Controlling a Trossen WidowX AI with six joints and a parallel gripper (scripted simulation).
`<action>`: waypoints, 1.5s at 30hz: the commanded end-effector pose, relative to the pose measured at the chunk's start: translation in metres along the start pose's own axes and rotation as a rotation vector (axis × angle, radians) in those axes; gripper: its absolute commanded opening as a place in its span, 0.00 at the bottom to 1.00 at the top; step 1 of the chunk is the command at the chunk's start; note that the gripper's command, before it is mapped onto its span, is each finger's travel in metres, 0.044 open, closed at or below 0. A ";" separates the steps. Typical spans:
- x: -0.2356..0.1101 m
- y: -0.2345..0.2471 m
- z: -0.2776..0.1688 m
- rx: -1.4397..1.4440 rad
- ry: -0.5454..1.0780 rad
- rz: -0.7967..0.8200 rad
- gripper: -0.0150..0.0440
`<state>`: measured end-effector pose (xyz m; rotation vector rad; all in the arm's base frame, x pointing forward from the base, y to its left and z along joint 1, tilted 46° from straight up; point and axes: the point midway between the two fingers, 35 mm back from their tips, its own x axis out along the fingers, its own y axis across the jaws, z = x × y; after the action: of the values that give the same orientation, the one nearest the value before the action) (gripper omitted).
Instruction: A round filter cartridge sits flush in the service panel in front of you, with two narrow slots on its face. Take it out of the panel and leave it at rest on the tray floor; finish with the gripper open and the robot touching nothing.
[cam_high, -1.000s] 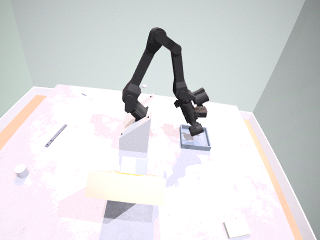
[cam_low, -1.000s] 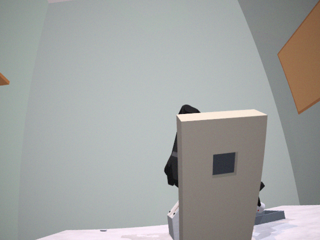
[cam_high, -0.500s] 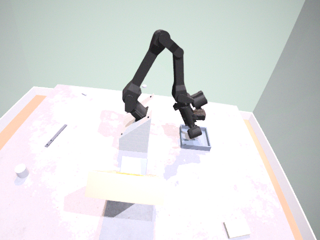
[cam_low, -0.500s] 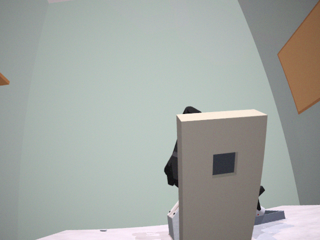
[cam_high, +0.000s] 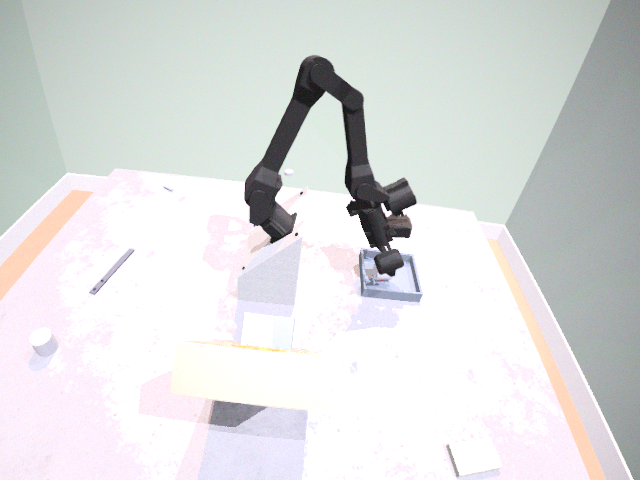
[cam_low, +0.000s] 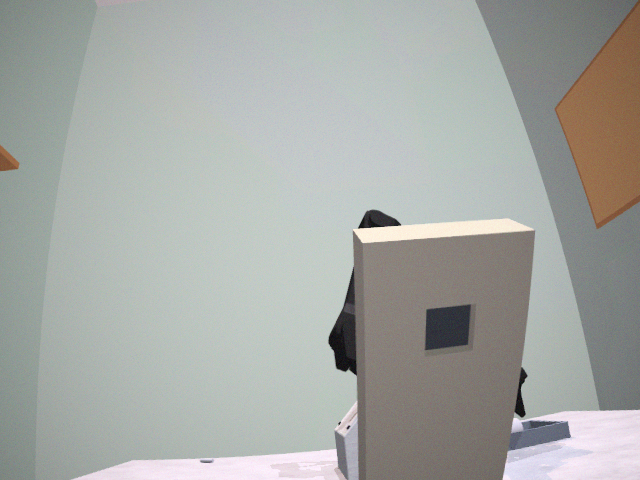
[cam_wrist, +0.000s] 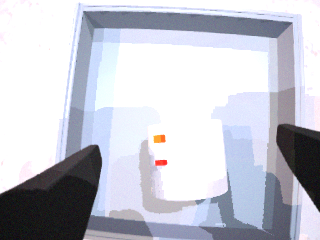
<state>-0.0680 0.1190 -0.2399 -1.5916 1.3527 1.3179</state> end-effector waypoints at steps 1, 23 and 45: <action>-0.035 0.000 0.026 -0.004 -0.026 -0.001 1.00; -0.037 0.000 0.027 -0.001 -0.030 0.002 1.00; -0.037 0.000 0.027 -0.001 -0.030 0.002 1.00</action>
<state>-0.0738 0.1543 -0.2121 -1.5684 1.3363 1.3384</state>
